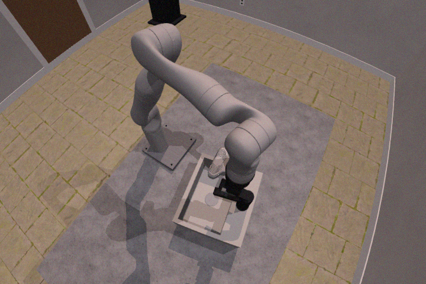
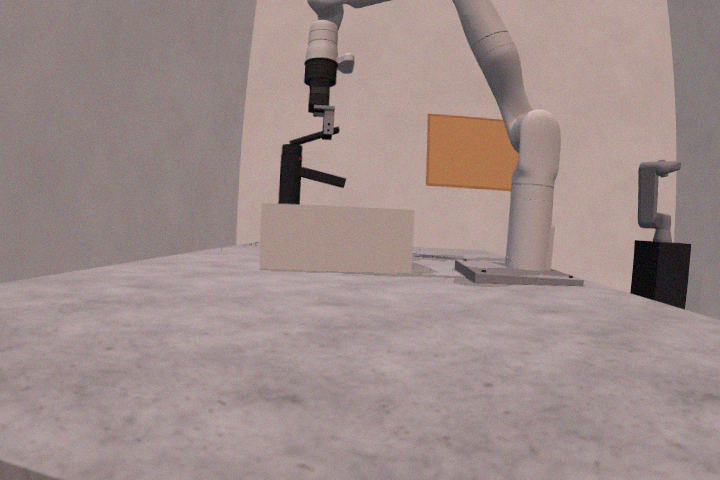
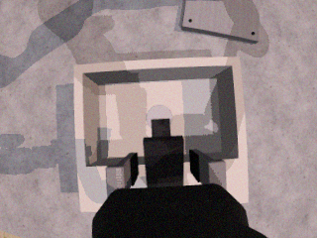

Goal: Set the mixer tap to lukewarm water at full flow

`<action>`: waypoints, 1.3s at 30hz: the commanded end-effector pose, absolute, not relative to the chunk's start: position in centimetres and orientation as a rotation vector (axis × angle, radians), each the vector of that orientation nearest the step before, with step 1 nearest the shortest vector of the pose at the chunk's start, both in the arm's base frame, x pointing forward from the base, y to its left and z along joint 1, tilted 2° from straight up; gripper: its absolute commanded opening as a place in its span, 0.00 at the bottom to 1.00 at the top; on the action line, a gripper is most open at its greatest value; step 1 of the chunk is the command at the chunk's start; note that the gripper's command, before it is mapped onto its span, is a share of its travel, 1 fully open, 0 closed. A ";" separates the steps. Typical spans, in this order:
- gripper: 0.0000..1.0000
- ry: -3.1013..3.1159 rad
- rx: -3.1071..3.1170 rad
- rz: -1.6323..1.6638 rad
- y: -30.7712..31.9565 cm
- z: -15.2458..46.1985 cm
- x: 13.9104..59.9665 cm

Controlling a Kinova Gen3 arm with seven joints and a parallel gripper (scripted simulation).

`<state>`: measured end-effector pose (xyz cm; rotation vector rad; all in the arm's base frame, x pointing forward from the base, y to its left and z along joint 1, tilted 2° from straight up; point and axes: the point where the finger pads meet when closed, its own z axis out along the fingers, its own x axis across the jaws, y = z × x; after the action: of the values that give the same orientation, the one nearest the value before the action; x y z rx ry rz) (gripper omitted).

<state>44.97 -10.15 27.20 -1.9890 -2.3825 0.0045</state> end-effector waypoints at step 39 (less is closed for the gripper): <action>1.00 -2.384 -1.990 0.003 -10.2 28.0 45.0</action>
<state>44.89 -10.14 27.63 -1.9872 -2.3800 0.0072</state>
